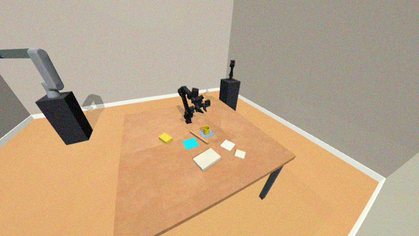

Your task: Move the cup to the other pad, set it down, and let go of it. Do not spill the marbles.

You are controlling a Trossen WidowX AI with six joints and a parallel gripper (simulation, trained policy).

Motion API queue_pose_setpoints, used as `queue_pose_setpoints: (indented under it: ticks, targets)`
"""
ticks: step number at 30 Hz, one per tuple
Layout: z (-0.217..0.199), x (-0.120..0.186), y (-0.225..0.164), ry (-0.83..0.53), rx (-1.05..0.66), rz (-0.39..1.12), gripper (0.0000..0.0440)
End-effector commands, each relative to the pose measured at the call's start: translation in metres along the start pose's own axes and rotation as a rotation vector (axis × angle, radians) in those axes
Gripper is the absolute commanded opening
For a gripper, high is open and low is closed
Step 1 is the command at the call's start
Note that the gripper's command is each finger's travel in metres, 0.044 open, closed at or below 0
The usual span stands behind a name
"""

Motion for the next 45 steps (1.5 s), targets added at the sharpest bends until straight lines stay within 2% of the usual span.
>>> queue_pose_setpoints:
  ticks: [1, 24, 45]
  targets:
    - [0.004, -0.001, 0.003, 0.018, -0.038, 0.031, 0.0119]
    - [0.029, -0.007, 0.021, 0.056, -0.337, 0.313, 0.0142]
    - [0.052, -0.012, 0.026, -0.024, -0.611, 0.610, 0.0154]
Point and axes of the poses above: the point midway between the two fingers, 35 mm back from their tips, its own x axis back along the fingers, its own z axis across the jaws, y = z × x, the point moved 8 cm from there along x, back along the fingers, and after that the axes turned 10 degrees about x, right-handed, at the moved point
